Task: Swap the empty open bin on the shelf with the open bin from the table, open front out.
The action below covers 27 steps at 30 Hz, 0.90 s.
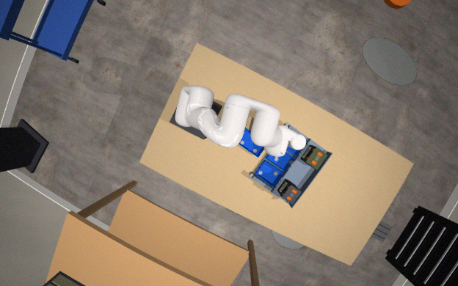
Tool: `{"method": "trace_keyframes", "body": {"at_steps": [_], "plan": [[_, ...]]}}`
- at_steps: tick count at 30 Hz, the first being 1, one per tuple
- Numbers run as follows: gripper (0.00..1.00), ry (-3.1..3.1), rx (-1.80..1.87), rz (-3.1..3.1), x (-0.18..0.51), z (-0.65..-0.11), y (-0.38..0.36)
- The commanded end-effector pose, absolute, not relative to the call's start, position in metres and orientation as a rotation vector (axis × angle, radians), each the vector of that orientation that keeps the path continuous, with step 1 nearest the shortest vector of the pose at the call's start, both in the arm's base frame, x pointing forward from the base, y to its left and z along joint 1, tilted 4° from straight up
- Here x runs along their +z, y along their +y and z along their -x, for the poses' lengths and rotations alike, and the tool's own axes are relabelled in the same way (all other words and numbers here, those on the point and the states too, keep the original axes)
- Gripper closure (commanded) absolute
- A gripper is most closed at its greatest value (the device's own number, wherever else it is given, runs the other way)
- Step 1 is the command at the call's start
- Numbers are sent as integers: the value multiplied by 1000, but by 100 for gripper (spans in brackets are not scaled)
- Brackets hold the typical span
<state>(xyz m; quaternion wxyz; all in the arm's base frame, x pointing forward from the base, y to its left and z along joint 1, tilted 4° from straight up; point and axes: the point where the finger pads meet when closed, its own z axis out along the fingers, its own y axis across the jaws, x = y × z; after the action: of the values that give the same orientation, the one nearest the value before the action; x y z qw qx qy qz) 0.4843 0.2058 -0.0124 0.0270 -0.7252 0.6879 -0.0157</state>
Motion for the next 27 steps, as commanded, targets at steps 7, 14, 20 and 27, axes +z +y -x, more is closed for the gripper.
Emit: {"method": "trace_keyframes", "body": {"at_steps": [7,14,20,27], "plan": [[100,2122,-51,2237,0,-485,206],[100,2122,-51,2237,2,-485,206],[100,2122,-51,2237,2,-485,206],[100,2122,-51,2237,2,-485,206]]}}
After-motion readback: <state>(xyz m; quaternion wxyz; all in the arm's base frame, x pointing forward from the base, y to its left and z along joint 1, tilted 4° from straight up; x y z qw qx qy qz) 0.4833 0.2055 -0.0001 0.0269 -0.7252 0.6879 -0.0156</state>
